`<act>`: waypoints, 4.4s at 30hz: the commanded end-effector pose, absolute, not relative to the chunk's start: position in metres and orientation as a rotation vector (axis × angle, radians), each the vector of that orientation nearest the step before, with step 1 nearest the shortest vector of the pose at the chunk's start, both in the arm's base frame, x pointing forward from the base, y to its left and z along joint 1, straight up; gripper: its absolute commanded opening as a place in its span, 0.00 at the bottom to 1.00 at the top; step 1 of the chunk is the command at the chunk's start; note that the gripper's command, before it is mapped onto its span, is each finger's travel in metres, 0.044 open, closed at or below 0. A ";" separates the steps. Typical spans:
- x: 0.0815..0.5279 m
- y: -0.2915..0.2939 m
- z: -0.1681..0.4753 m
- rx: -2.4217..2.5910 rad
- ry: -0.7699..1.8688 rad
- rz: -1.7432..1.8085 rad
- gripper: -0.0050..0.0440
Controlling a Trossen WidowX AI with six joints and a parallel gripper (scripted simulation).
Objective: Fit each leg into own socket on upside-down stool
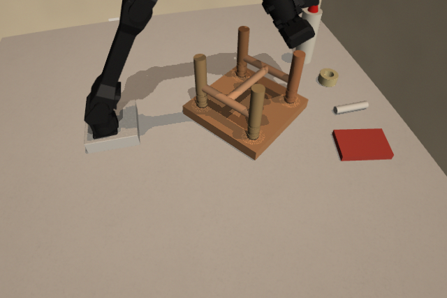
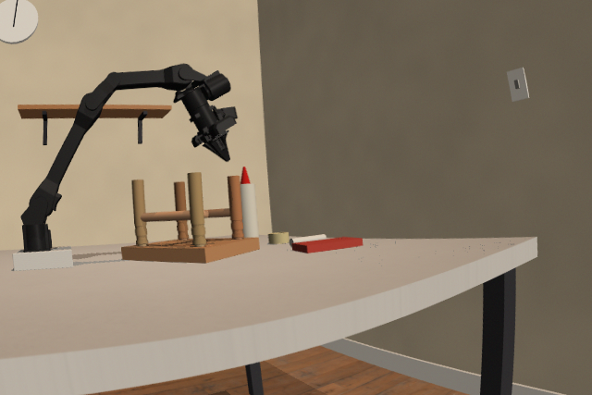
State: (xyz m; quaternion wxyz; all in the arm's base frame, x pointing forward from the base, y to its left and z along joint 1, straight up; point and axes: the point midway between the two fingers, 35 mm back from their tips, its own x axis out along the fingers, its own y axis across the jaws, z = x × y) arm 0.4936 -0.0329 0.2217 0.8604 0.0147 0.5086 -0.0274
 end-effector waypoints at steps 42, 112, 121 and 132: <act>0.502 -0.027 0.177 0.030 1.055 -0.047 0.10; 0.502 -0.027 0.170 0.030 1.055 -0.047 0.10; 0.502 -0.027 0.168 0.030 1.055 -0.047 0.10; 0.502 -0.027 0.167 0.030 1.055 -0.047 0.10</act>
